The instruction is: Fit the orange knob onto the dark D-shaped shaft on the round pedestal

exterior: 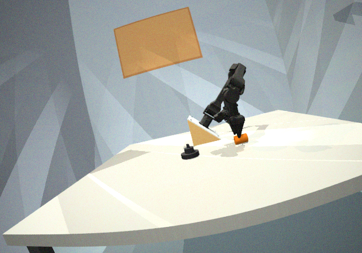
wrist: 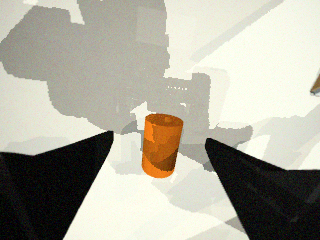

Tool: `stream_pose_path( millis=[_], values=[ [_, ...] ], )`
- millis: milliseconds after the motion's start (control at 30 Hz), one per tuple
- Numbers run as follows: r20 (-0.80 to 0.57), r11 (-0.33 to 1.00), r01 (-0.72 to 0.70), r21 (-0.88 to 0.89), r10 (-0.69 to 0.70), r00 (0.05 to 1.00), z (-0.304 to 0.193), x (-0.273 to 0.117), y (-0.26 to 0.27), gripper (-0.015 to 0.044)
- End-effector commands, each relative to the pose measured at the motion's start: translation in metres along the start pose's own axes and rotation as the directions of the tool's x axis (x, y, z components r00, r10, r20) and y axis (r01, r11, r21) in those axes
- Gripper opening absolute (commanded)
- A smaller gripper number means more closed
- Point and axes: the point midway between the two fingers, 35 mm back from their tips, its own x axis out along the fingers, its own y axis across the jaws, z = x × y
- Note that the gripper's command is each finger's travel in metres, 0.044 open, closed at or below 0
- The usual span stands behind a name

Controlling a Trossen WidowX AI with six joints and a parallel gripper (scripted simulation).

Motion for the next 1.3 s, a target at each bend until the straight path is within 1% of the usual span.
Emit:
stream_pose_path(
  millis=[0,467,700,733,1000,1267],
  values=[
    [-0.006,1.0,0.005,0.008,-0.005,1.0,0.0,0.007,-0.002,0.044],
    [-0.008,1.0,0.005,0.008,-0.005,1.0,-0.001,0.027,-0.003,0.044],
    [-0.008,1.0,0.005,0.008,-0.005,1.0,-0.001,0.027,-0.003,0.0256],
    [-0.008,1.0,0.005,0.008,-0.005,1.0,-0.001,0.027,-0.003,0.024],
    [-0.008,1.0,0.005,0.008,-0.005,1.0,-0.001,0.027,-0.003,0.024],
    [-0.008,1.0,0.005,0.008,-0.005,1.0,-0.001,0.027,-0.003,0.0187]
  ],
)
